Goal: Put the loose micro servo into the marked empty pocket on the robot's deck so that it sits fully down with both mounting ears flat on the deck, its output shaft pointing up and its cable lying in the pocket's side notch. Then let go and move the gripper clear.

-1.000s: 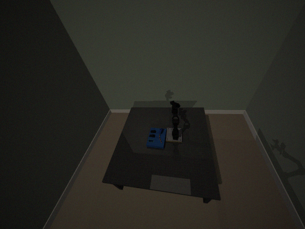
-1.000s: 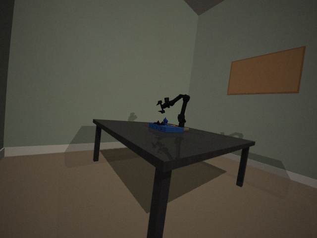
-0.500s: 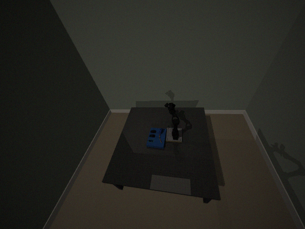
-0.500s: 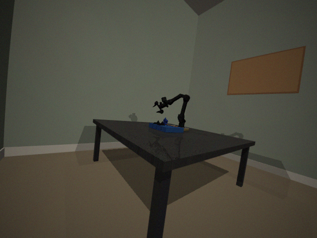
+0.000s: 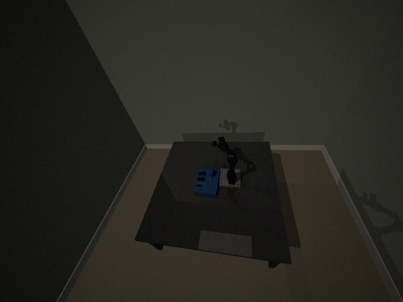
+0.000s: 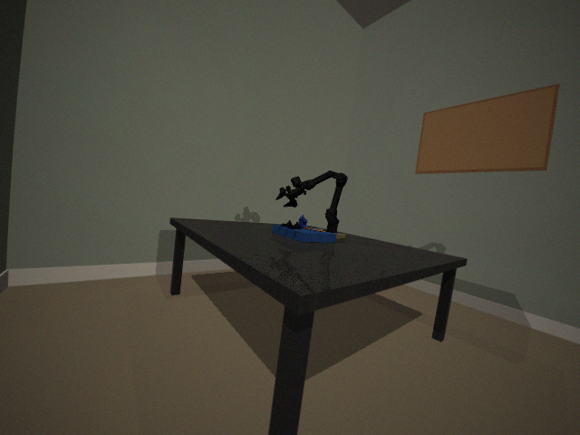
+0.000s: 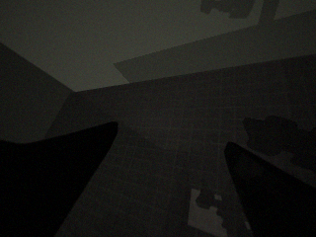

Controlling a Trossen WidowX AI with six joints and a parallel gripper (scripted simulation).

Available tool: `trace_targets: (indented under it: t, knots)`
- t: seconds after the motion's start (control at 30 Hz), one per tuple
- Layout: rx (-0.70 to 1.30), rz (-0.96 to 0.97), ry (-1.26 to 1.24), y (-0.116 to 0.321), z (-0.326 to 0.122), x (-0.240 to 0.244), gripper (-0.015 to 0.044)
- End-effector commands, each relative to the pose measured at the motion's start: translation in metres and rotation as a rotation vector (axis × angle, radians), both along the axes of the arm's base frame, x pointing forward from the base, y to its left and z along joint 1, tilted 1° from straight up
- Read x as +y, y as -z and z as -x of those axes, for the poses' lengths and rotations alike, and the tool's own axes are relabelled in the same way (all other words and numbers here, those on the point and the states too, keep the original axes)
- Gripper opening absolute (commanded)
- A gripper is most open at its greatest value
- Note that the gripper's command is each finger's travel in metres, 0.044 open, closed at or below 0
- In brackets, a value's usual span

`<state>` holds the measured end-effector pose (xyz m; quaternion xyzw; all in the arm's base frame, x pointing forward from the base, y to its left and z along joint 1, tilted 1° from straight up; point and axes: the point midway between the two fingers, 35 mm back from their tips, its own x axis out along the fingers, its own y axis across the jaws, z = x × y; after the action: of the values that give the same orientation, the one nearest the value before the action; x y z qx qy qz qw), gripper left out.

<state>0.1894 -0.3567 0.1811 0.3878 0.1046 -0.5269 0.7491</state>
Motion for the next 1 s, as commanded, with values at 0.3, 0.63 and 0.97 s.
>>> trace_targets:
  t: [0.3,0.63,0.97]
  knots:
    - [0.283,0.024,-0.324,0.015,-0.035,0.044,0.044]
    - [0.475,0.055,-0.584,0.025,-0.053,0.08,0.044]
    - [0.652,0.101,-0.859,0.033,-0.066,0.118,0.044]
